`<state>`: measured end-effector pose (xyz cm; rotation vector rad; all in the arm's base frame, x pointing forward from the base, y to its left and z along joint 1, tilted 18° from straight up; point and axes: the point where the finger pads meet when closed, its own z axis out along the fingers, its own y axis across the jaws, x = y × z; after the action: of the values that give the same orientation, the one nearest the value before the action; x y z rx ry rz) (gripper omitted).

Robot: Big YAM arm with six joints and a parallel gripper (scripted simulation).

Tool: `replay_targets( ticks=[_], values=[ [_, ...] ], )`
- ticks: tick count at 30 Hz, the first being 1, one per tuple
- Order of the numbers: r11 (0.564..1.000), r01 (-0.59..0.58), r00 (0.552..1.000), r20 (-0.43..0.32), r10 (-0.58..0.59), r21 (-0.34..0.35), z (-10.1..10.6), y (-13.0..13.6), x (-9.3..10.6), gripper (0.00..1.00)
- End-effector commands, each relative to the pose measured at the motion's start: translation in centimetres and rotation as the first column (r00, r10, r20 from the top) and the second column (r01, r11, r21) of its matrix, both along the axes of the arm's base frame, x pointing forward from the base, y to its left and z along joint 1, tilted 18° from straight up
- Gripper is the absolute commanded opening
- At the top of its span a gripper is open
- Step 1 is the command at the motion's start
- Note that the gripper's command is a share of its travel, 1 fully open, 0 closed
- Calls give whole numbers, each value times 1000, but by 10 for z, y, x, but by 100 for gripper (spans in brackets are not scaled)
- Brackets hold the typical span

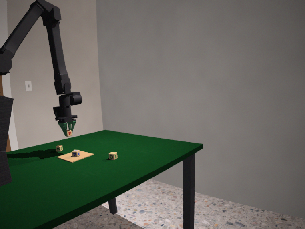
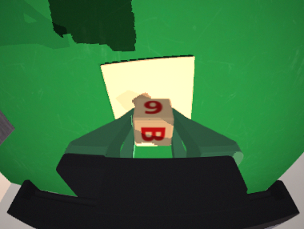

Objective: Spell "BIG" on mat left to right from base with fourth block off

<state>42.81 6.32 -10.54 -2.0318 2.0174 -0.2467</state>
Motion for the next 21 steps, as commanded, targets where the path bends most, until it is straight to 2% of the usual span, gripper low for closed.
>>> replay_targets(
  ticks=[1, 21],
  values=[
    [1000, -3, 1000, 9, 3, 6, -6, 1, 9, 27],
    [1000, -5, 1000, 0, 5, 7, -79, 11, 25, 27]
  ],
)
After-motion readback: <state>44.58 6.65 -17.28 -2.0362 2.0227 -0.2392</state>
